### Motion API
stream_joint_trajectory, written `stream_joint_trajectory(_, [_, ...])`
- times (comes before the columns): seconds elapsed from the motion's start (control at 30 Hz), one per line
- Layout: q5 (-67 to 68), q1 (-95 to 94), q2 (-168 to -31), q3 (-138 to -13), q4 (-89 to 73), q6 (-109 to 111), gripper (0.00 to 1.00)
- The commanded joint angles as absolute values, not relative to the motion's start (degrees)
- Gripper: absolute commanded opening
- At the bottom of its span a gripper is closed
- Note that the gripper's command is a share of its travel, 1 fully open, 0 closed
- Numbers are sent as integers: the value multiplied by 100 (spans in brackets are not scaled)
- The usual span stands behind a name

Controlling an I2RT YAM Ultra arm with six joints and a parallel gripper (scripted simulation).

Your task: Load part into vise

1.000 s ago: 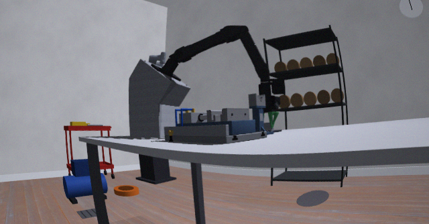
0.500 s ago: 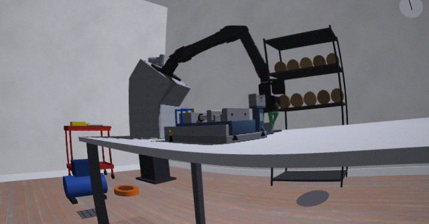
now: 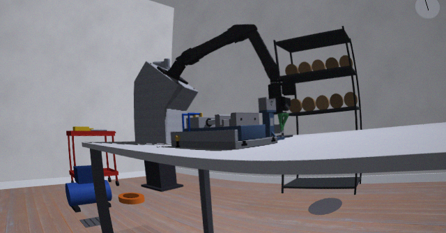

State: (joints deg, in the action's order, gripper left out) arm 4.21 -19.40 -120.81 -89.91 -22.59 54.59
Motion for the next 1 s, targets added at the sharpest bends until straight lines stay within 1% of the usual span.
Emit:
stream_joint_trajectory(0.0, [386, -2004, -11744, -8886, -2401, 5426, 0])
stream_joint_trajectory(0.53, [437, -2061, -10975, -8572, -2863, 5377, 0])
stream_joint_trajectory(0.97, [491, -2133, -10135, -8438, -3572, 5321, 0])
